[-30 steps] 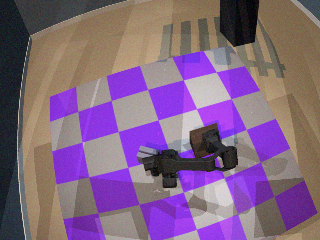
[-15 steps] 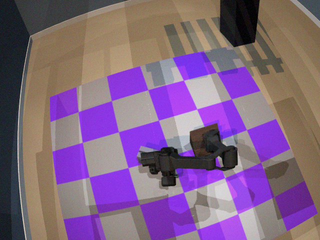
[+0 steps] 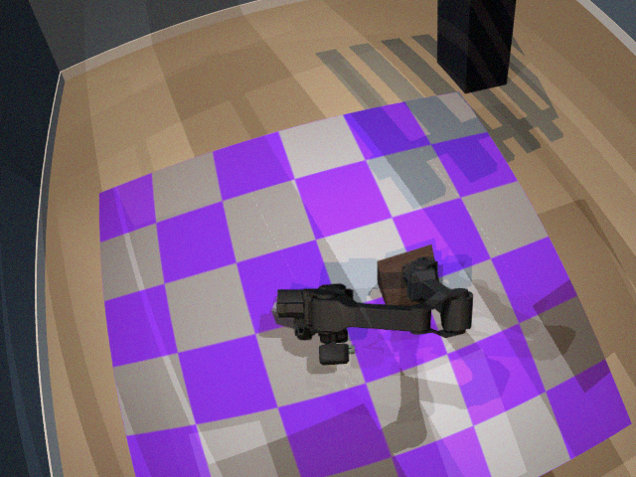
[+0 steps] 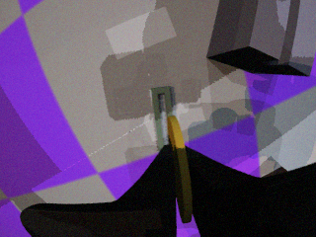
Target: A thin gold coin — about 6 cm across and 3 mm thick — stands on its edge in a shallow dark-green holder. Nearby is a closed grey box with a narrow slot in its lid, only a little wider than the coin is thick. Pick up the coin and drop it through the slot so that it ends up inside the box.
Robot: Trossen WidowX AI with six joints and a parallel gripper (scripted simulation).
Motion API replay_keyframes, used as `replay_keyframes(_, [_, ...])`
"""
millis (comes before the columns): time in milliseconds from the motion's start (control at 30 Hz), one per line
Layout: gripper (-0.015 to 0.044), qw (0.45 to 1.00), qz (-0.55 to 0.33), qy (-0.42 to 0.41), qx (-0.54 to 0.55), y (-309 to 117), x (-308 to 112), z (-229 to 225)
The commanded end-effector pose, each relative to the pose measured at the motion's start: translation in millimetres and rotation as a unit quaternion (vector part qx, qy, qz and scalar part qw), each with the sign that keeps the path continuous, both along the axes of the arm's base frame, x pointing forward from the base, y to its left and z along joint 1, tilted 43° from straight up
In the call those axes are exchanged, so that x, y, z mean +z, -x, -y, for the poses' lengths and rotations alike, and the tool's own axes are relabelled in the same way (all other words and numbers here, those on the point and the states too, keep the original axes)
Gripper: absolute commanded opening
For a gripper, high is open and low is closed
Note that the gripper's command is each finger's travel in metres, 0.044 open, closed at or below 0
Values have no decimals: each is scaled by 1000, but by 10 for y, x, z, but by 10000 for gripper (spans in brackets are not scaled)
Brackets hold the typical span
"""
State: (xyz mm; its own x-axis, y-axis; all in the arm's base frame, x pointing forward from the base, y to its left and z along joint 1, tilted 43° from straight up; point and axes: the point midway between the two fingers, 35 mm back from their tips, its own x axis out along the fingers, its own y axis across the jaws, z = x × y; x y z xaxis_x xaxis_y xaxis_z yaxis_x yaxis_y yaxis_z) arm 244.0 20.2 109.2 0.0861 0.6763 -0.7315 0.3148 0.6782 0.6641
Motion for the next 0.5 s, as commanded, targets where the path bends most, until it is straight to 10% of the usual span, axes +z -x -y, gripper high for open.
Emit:
replay_keyframes(0, [0, 1000, 1, 2, 1, 14, 84, 84])
replay_keyframes(467, [0, 998, -40, -5, -43, 72, 206, 230])
